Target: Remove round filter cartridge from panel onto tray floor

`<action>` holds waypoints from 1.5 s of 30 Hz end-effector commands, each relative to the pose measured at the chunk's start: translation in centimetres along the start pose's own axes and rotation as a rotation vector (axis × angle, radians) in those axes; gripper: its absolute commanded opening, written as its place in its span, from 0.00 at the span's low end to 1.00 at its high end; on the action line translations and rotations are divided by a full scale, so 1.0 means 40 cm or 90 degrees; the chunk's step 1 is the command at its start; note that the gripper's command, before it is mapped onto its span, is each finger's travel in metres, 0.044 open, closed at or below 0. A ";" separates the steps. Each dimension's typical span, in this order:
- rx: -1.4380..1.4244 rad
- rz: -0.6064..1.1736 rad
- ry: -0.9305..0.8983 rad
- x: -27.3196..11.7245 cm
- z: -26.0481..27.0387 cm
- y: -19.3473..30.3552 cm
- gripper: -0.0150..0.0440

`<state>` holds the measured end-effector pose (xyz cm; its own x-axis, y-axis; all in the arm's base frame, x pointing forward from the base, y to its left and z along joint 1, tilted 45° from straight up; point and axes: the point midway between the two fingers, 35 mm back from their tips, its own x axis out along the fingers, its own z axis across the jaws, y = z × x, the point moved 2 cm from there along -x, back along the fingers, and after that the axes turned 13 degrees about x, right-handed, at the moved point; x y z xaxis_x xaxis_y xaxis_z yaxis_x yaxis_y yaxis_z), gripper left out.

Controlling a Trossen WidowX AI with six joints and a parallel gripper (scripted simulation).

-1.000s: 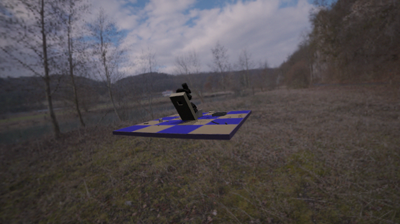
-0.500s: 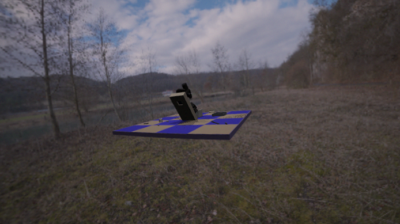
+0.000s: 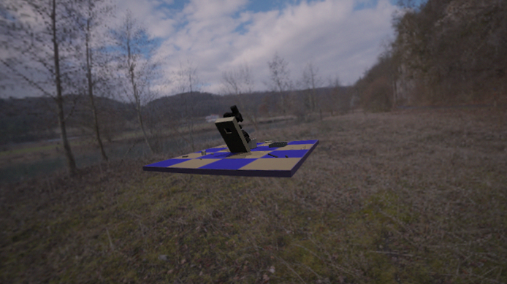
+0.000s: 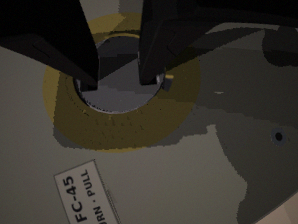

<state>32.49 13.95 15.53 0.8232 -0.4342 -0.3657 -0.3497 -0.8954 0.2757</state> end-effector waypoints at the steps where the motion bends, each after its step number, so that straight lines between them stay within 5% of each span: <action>1: 0.129 0.005 -0.026 0.067 -0.002 0.001 0.25; 13: 0.381 0.011 -0.024 0.067 -0.002 0.001 0.25; 45: 0.286 0.009 -0.025 0.070 -0.002 0.001 0.25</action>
<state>32.56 14.07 15.38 0.8257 -0.4242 -0.3719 -0.4917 -0.8643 -0.1058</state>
